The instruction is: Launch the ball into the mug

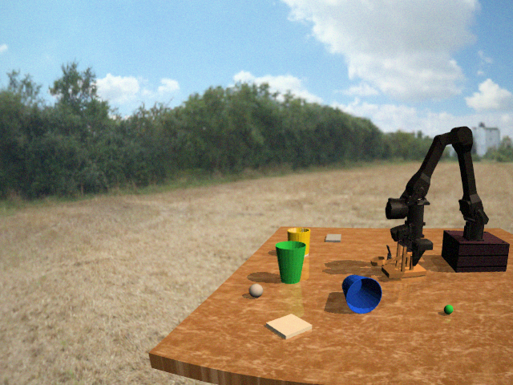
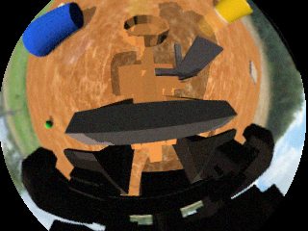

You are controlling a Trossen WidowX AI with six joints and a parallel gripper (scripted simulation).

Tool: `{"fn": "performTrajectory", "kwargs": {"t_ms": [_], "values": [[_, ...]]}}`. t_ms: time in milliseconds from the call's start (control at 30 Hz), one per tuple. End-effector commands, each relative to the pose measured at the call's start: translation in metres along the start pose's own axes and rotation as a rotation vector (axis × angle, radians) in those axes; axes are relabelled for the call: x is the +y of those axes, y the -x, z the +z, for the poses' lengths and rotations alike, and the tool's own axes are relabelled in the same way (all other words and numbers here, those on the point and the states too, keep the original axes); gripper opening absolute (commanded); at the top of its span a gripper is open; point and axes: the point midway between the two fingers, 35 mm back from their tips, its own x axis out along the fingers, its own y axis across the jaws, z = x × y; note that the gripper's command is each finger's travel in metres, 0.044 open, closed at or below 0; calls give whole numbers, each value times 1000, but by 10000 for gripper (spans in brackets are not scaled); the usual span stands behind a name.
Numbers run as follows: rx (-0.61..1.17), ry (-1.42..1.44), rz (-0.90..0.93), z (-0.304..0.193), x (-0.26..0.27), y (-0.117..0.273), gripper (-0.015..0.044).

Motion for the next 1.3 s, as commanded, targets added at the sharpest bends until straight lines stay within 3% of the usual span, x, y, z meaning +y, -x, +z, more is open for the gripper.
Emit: {"fn": "performTrajectory", "kwargs": {"t_ms": [0, 133, 433, 1100, 1267], "values": [[-1, 0, 2, 0, 0, 3, 85], [0, 0, 0, 1, 0, 47, 0], [0, 182, -3, 19, -25, 52, 0], [9, 859, -12, 64, -155, 51, 0], [10, 908, -13, 67, -169, 51, 0]]}}
